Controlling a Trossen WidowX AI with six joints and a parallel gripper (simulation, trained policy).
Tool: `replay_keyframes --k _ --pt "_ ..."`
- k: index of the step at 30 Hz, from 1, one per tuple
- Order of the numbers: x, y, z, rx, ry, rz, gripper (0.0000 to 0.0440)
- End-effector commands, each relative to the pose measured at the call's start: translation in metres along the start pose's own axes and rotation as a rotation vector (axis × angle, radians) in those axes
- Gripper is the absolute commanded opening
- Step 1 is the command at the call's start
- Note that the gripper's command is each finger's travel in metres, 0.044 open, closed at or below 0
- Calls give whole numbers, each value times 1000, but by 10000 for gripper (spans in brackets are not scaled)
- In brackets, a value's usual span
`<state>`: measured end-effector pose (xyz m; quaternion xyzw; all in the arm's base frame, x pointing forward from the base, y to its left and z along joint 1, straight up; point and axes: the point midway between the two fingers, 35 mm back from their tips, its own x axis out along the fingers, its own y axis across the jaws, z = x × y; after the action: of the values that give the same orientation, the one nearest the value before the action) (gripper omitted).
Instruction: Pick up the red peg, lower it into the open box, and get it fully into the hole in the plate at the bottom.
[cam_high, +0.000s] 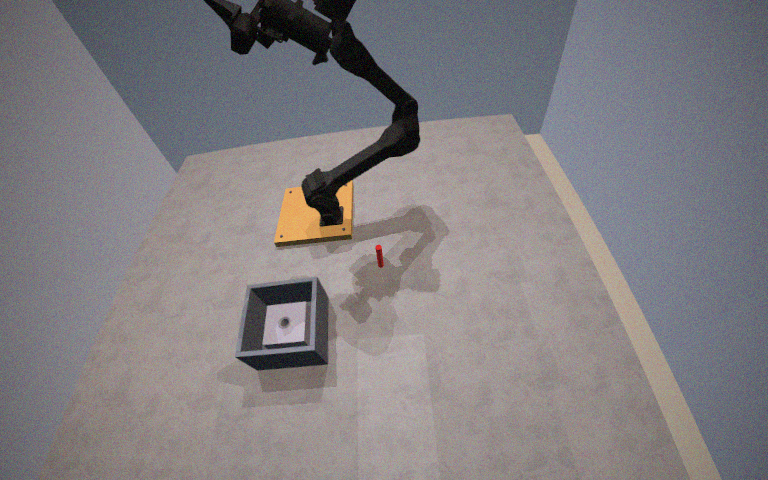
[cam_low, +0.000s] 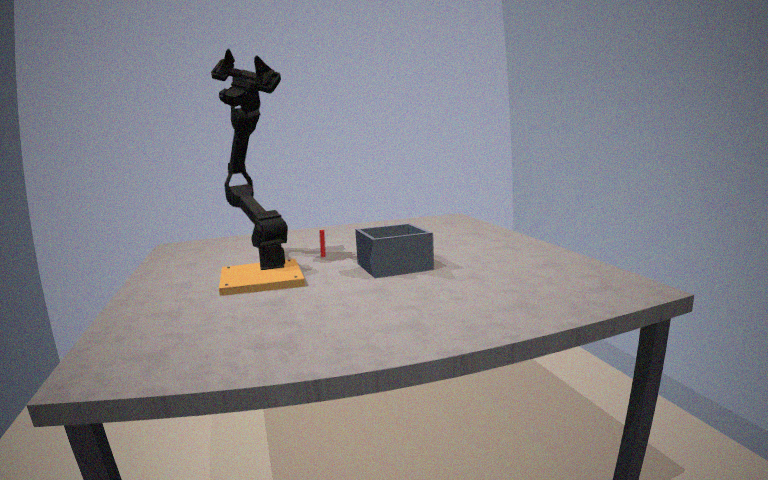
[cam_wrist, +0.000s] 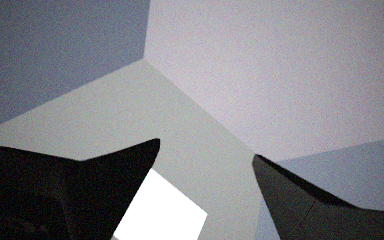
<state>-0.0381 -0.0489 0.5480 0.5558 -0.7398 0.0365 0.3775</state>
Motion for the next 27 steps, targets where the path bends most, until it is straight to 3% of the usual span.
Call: replay_keyframes --k 1,14,27 --pt "1 -3 2 -5 -3 -15 426" --pt "10 -93 52 -128 -101 -417 440" --pt "-19 -185 86 -289 -110 -845 440"
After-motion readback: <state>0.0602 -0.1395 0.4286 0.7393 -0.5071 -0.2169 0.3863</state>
